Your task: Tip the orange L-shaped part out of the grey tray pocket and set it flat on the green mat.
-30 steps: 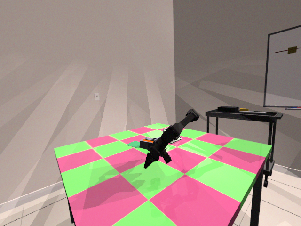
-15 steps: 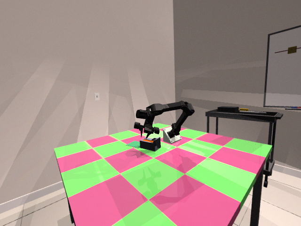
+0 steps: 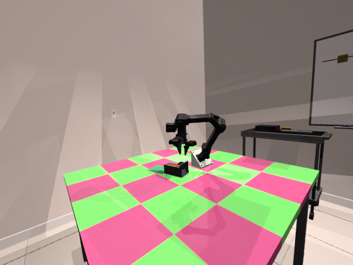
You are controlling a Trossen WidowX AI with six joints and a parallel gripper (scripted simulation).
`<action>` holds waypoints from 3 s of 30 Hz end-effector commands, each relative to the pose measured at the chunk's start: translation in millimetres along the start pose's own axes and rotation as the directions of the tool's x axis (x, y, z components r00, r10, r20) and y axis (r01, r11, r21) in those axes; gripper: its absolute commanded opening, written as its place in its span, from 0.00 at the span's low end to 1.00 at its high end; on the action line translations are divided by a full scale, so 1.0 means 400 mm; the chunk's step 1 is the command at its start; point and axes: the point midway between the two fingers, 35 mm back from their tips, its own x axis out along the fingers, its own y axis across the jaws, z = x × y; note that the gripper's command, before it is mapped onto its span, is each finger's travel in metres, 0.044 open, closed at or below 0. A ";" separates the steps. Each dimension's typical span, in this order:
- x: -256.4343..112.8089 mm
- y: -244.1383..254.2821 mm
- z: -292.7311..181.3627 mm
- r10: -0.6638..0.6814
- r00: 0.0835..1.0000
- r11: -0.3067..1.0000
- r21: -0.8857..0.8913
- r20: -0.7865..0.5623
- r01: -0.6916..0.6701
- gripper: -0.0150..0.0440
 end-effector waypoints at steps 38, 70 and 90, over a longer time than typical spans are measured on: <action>0.271 0.007 0.000 0.009 1.000 1.000 0.009 0.006 -0.009 0.56; 0.002 0.003 -0.001 0.006 1.000 1.000 0.011 0.004 -0.006 0.56; 0.005 0.002 0.002 -0.004 1.000 1.000 0.013 0.015 0.003 0.56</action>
